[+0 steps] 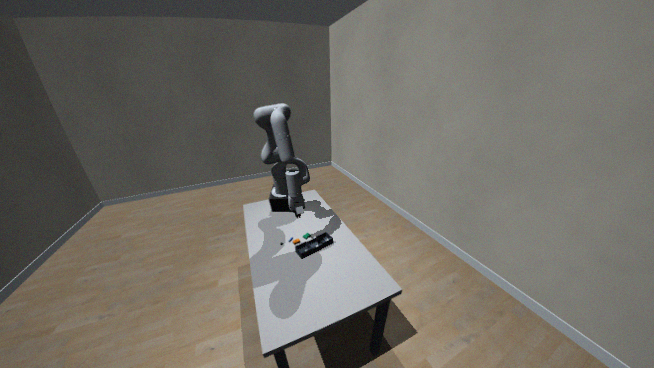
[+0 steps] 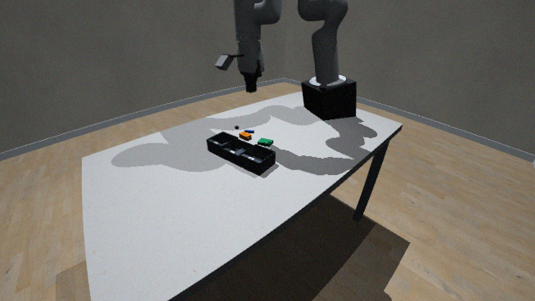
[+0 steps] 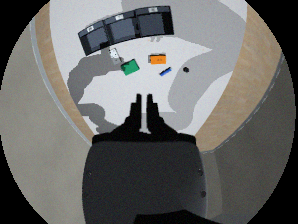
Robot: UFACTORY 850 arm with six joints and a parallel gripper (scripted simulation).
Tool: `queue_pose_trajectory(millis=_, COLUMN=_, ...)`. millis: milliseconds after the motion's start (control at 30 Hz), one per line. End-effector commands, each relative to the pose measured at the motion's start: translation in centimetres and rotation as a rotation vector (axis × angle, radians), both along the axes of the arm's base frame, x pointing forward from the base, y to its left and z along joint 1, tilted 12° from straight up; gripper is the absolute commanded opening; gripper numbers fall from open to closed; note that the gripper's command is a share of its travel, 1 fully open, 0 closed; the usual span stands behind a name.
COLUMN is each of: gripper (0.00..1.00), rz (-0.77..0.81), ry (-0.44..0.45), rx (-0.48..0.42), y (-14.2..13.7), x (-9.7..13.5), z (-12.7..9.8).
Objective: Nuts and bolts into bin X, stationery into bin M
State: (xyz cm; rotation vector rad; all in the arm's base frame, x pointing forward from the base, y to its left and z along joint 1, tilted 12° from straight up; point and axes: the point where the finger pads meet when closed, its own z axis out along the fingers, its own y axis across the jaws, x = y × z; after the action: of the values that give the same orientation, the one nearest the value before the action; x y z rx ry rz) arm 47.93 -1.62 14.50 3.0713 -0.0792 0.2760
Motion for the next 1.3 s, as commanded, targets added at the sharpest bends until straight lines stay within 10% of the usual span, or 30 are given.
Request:
queue_pose_trajectory(millis=0, gripper=0.07, rz=-0.004, ry=-0.017, rx=-0.030, y=-0.1, x=0.2, z=0.1)
queue_pose_trajectory(millis=167, gripper=0.07, rz=-0.004, ry=-0.017, rx=-0.030, y=-0.1, x=0.2, z=0.1)
queue_pose_trajectory(millis=933, gripper=0.07, rz=0.182, ry=-0.002, rx=-0.065, y=-3.2, x=14.4, z=-9.6)
queue_pose_trajectory(millis=1267, gripper=0.07, rz=0.182, ry=-0.002, rx=-0.065, y=-3.2, x=14.4, z=-9.6)
